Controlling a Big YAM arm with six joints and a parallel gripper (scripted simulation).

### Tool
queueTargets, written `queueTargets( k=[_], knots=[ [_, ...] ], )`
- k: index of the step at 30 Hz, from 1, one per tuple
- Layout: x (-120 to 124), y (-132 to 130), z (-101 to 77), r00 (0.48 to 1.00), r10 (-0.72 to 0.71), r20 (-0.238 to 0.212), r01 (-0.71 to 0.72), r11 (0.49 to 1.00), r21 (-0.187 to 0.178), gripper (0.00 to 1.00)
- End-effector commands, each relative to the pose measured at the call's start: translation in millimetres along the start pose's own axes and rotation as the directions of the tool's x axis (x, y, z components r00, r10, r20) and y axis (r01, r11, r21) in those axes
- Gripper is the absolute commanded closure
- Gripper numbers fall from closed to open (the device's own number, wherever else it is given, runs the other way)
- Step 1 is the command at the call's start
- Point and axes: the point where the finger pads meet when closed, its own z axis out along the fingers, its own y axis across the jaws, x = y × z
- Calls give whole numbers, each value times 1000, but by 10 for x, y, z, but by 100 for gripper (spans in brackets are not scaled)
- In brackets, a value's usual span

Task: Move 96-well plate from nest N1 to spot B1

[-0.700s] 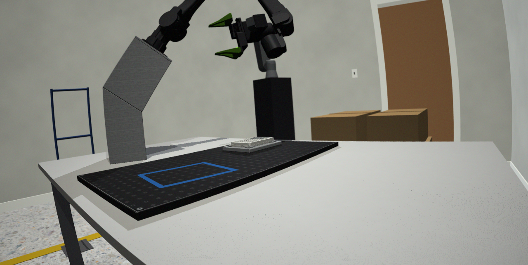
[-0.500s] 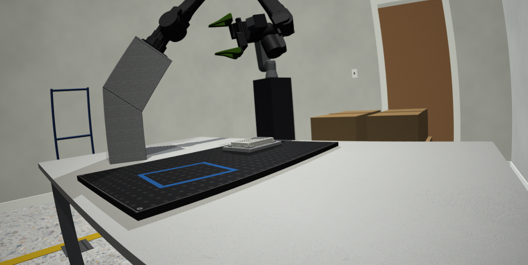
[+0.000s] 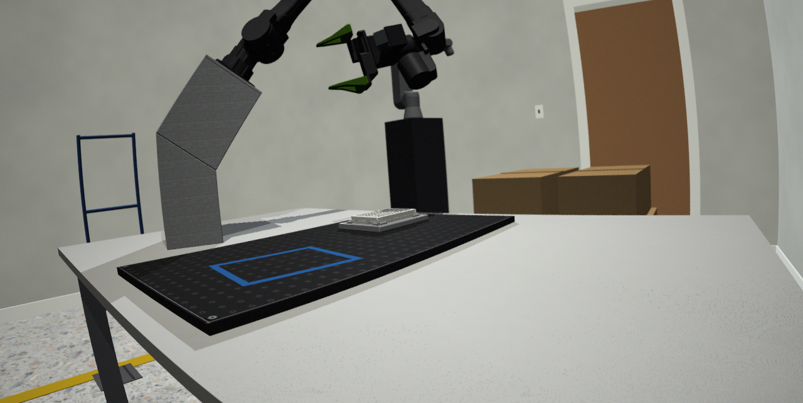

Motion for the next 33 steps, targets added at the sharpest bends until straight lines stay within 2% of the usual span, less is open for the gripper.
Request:
queueTargets(
  k=[1,2,7,10,11,13,19,20,24,28,30,33],
  knots=[
    [33,108,-7,995,-100,30,102,992,-73,0],
    [46,203,87,992,-126,13,127,990,-55,0],
    [71,430,123,968,-246,49,251,955,-156,0],
    [89,579,157,945,-317,77,326,923,-204,0],
    [97,633,178,936,-341,85,351,911,-216,0],
    [97,633,178,936,-341,85,351,911,-216,0],
    [133,932,221,867,-468,171,498,815,-297,0],
    [140,981,226,867,-469,172,499,814,-297,0],
    [165,1179,228,807,-537,245,591,734,-335,0],
    [193,1376,217,737,-592,326,676,645,-357,0],
    [193,1376,217,737,-592,326,676,645,-357,0],
    [215,1523,197,679,-623,390,735,574,-362,0]
  ],
)
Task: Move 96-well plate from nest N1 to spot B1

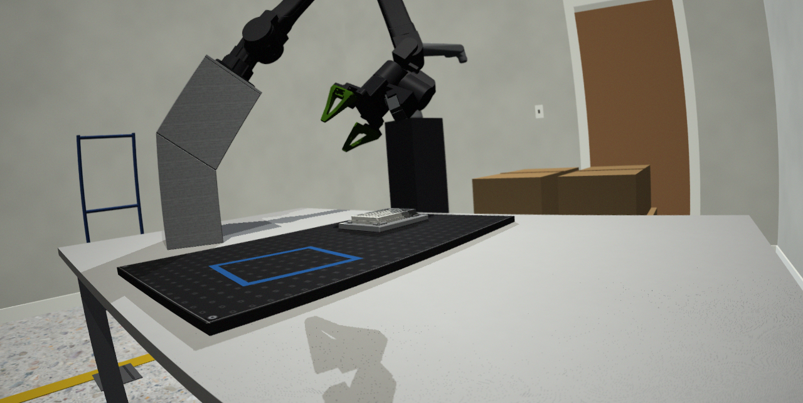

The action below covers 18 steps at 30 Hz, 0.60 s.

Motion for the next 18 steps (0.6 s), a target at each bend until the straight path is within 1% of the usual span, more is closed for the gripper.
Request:
queueTargets(
  k=[1,2,7,8,10,11,12,14,18],
  knots=[
    [-25,115,70,989,-142,37,142,989,-25,0],
    [-44,154,105,985,-169,46,171,985,-35,0],
    [-142,324,162,946,-299,127,310,948,-79,0],
    [-177,333,31,931,-319,179,339,937,-88,0],
    [-189,411,182,911,-371,179,392,915,-95,0],
    [-213,433,133,895,-393,211,419,903,-99,0],
    [-221,473,192,883,-417,216,445,890,-101,0],
    [-221,473,192,883,-417,216,445,890,-101,0],
    [-301,634,207,815,-501,290,546,831,-100,0]
  ],
)
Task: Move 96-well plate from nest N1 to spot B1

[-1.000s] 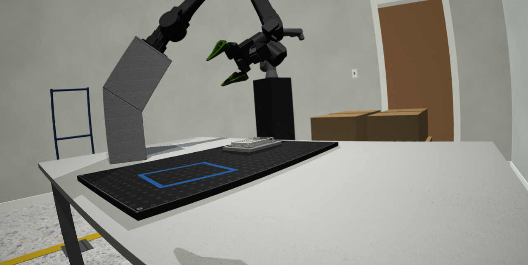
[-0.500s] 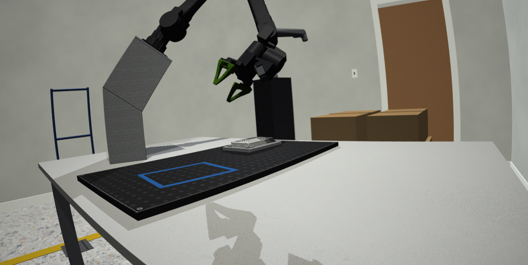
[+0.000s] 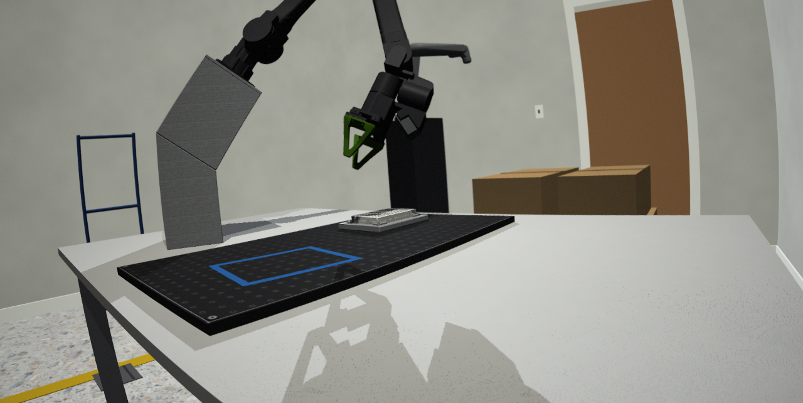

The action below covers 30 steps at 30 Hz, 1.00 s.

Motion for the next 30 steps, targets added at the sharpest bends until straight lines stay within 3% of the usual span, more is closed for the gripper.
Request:
queueTargets(
  k=[1,4,5,7,9,11,13,17,19,21,28,30],
  knots=[
    [-36,99,43,987,-151,46,152,988,-13,0],
    [-92,166,113,969,-233,86,236,971,-27,0],
    [-158,146,-3,958,-255,134,260,965,-21,0],
    [-164,233,131,940,-312,138,319,947,-31,0],
    [-242,241,2,908,-364,205,376,927,-17,0],
    [-239,308,142,887,-413,207,427,904,-24,0],
    [-239,308,142,887,-413,207,427,904,-24,0],
    [-353,392,66,811,-508,291,528,849,9,0],
    [-378,460,133,777,-550,306,573,819,15,0],
    [-414,419,71,734,-583,348,609,792,43,0],
    [-489,614,98,557,-714,424,746,654,122,0],
    [-489,614,98,557,-714,424,746,654,122,0]
  ],
)
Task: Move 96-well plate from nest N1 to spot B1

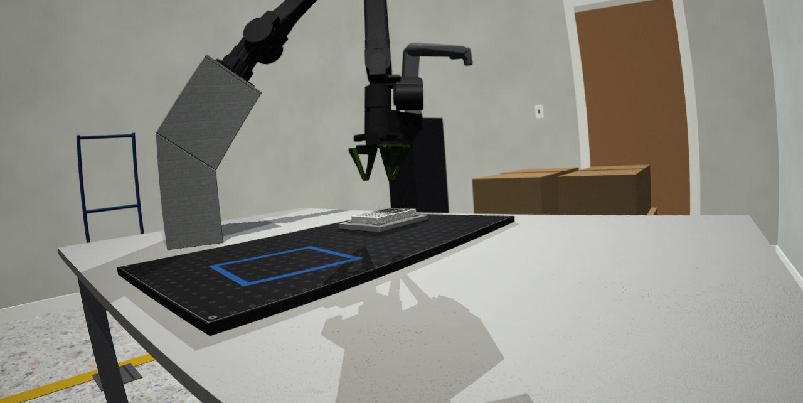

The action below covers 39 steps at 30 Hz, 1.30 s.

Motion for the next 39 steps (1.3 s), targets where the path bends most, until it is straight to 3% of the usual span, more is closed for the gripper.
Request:
queueTargets(
  k=[1,5,22,25,39],
  knots=[
    [-65,80,42,992,-123,26,123,992,-3,0],
    [-48,21,34,974,-214,78,213,977,24,0],
    [-125,9,-7,973,-213,84,211,977,30,0],
    [-155,44,105,968,-235,86,234,972,26,0],
    [-166,46,306,973,-214,85,212,977,24,0]
  ],
)
